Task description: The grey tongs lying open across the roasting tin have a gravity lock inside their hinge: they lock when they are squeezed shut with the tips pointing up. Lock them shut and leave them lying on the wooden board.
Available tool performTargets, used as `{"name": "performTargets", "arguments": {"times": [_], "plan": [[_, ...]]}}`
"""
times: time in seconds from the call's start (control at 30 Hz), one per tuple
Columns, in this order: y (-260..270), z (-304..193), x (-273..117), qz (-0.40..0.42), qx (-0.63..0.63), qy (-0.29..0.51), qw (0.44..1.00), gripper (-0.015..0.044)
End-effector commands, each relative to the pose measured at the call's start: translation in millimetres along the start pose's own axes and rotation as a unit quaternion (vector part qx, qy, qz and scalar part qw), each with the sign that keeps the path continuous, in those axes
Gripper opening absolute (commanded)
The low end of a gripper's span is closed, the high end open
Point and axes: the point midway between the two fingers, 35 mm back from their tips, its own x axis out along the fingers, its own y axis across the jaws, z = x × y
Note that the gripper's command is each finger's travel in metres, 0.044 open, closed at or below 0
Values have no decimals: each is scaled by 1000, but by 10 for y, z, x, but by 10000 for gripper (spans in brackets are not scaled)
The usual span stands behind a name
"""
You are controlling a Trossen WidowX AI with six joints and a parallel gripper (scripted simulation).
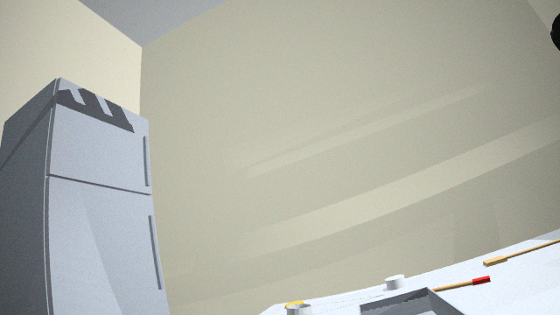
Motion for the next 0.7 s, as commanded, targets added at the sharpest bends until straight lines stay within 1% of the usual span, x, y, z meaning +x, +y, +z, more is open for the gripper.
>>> {"name": "performTargets", "arguments": {"times": [0.0, 0.07, 0.23, 0.43, 0.5, 0.67], "plan": [[23, 51, -54, -1, 0, -1, 1000, 440], [65, 173, -173, -2, 0, -4, 1000, 440], [97, 672, -607, -2, -5, -9, 1000, 440], [-244, 1315, -1047, -7, -1, -5, 1000, 440], [-359, 1439, -1107, -7, 1, -3, 1000, 440], [-373, 1451, -1128, -6, 0, 0, 1000, 440]]}}
